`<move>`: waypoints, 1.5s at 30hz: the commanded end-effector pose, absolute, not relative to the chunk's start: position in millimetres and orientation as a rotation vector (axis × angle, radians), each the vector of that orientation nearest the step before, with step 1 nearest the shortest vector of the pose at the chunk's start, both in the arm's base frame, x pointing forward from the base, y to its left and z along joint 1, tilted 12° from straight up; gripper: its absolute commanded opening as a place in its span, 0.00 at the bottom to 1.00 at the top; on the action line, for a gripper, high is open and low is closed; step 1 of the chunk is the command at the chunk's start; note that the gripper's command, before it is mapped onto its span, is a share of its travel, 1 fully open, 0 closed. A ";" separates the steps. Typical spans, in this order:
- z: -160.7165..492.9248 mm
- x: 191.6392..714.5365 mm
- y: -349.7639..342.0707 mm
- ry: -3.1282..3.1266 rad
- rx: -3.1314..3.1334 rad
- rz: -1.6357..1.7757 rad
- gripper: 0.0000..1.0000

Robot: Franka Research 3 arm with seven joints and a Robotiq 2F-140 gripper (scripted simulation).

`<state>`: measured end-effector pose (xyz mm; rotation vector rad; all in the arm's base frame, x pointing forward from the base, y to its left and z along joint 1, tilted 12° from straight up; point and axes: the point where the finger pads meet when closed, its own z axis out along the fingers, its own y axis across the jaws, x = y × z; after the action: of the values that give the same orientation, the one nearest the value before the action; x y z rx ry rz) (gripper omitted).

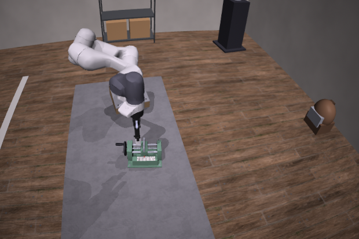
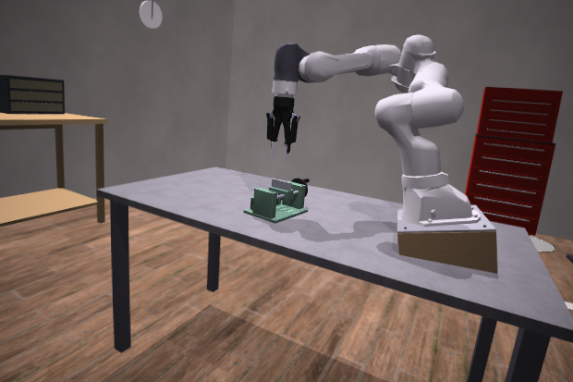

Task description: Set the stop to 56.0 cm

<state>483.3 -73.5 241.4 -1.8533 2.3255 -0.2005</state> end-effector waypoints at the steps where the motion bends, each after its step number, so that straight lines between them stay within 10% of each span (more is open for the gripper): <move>1: 242.5 489.3 -70.4 2.385 -1.756 -0.181 0.33; 45: 209.6 496.4 -70.2 2.385 -1.756 -0.181 0.33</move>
<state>496.0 -70.3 210.1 -1.7612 2.3821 -0.1787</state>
